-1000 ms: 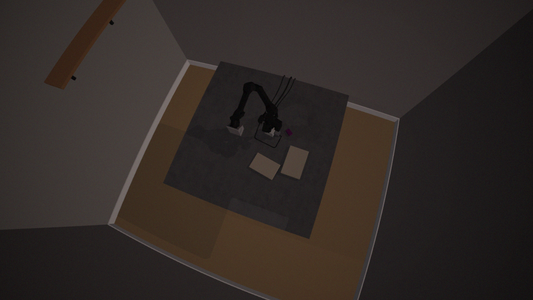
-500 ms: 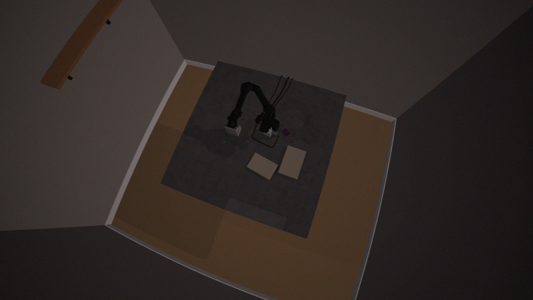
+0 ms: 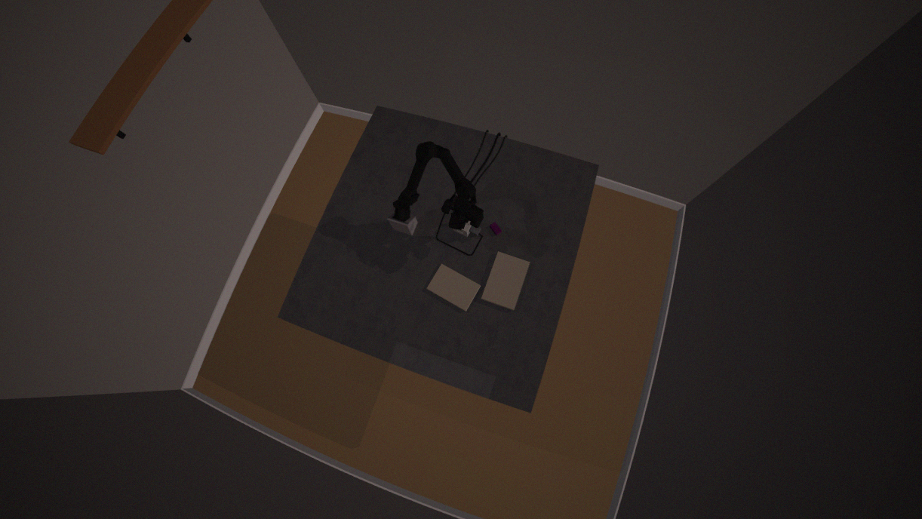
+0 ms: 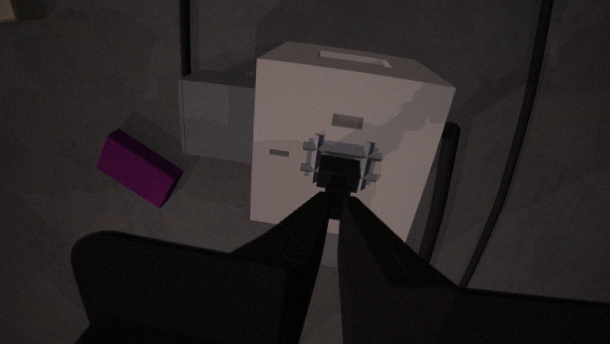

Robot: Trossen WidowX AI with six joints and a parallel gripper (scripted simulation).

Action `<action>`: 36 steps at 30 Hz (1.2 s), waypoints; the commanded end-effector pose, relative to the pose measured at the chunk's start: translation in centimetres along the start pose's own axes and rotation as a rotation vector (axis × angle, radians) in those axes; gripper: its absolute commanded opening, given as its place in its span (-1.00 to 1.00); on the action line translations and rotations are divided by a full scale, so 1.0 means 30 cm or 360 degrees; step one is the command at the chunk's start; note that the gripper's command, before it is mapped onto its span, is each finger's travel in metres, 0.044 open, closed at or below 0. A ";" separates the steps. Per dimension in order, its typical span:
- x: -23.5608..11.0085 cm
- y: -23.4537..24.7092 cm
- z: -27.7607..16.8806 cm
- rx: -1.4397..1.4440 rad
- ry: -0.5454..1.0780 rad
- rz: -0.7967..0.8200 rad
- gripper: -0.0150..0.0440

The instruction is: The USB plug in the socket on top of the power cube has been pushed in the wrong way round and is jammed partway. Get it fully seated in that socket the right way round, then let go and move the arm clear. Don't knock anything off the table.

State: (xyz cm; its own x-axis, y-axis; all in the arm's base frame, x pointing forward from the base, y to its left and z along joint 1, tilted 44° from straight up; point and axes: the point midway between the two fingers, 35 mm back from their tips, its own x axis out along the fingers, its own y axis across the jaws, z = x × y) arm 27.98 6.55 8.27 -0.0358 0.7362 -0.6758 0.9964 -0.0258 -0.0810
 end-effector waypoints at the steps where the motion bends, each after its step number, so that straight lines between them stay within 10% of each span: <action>1: 0.008 -0.001 -0.003 -0.0004 0.0001 -0.0006 -0.49; 23: 0.008 -0.001 -0.003 -0.0004 0.0001 -0.0006 -0.49; 27: 0.001 0.001 0.000 -0.0001 0.0001 0.0003 -0.17; 36: 0.001 0.001 0.000 -0.0001 0.0001 0.0003 -0.17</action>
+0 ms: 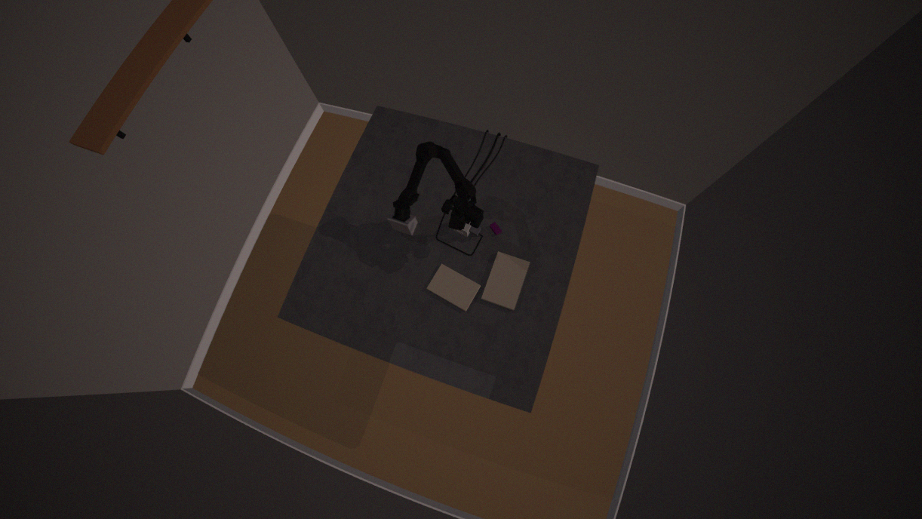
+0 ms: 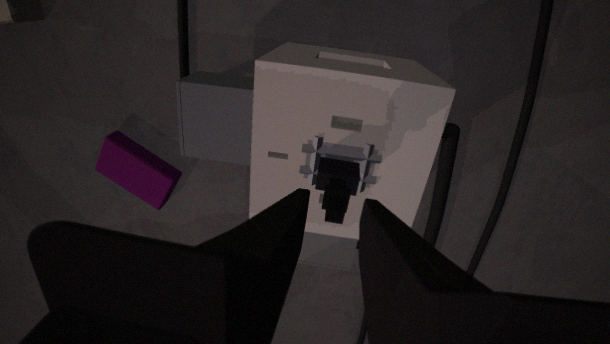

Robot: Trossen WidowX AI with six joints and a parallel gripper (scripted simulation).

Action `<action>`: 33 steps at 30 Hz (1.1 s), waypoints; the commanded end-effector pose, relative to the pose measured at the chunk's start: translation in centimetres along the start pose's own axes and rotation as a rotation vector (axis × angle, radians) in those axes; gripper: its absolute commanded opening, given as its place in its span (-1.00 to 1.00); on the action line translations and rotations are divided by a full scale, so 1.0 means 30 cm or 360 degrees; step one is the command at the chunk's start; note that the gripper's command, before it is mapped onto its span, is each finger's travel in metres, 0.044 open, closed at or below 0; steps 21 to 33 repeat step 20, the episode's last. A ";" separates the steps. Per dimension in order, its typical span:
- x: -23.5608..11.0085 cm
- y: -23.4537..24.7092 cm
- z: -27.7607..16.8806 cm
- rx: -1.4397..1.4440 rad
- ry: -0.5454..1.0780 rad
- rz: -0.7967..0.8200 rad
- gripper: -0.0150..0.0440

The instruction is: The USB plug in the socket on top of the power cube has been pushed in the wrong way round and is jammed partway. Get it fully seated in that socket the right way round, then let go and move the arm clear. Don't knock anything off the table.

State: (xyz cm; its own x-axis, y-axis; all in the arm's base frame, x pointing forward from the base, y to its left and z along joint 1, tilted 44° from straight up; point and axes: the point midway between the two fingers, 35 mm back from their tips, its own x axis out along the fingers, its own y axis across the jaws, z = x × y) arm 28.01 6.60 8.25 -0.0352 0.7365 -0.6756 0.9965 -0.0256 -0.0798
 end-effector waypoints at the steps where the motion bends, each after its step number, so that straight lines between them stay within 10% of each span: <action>1: -0.001 0.000 0.001 0.0001 0.0000 0.0002 -0.17; 33: -0.037 0.000 -0.002 0.0000 -0.0001 0.0000 -0.17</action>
